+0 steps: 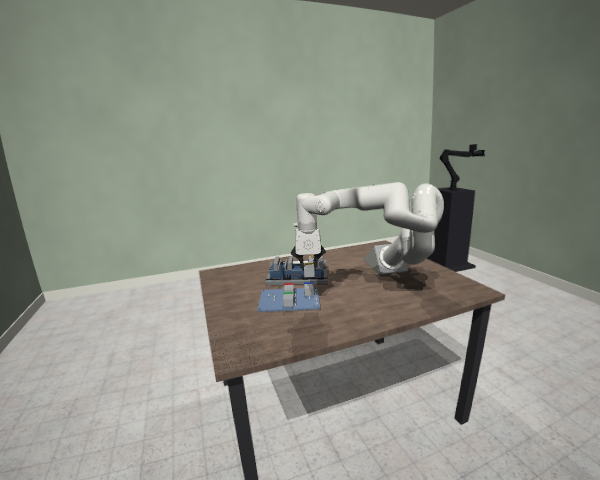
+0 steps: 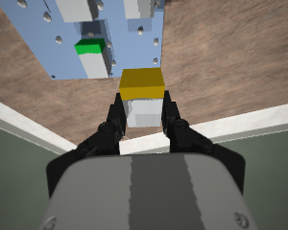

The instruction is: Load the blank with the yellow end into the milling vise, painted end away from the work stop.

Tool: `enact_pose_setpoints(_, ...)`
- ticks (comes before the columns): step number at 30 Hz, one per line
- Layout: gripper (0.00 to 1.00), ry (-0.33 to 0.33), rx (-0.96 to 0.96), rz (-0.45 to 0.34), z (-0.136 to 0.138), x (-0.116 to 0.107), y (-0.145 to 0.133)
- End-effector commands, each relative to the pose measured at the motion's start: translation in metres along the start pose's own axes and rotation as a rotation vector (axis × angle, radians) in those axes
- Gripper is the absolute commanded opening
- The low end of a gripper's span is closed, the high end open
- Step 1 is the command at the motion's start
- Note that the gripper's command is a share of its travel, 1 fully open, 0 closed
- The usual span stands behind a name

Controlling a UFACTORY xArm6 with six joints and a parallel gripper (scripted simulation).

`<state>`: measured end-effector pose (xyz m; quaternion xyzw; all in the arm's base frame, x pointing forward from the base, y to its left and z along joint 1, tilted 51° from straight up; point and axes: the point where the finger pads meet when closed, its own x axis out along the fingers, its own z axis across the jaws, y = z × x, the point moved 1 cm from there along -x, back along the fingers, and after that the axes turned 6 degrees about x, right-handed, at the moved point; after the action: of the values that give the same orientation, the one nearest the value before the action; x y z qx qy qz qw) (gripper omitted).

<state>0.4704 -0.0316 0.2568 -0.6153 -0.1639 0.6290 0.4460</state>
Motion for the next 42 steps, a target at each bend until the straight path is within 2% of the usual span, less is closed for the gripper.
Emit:
enact_pose_setpoints(1, 0.00, 0.003, -0.001, 0.000, -0.001, -0.001, 0.000)
enact_pose_setpoints(30, 0.00, 0.003, 0.060, 0.000, -0.001, 0.002, 0.000)
enact_pose_setpoints(40, 0.00, 0.003, 0.060, 0.000, -0.024, 0.003, 0.044)
enact_pose_setpoints(42, 0.00, 0.003, 0.060, 0.000, -0.024, 0.003, 0.044)
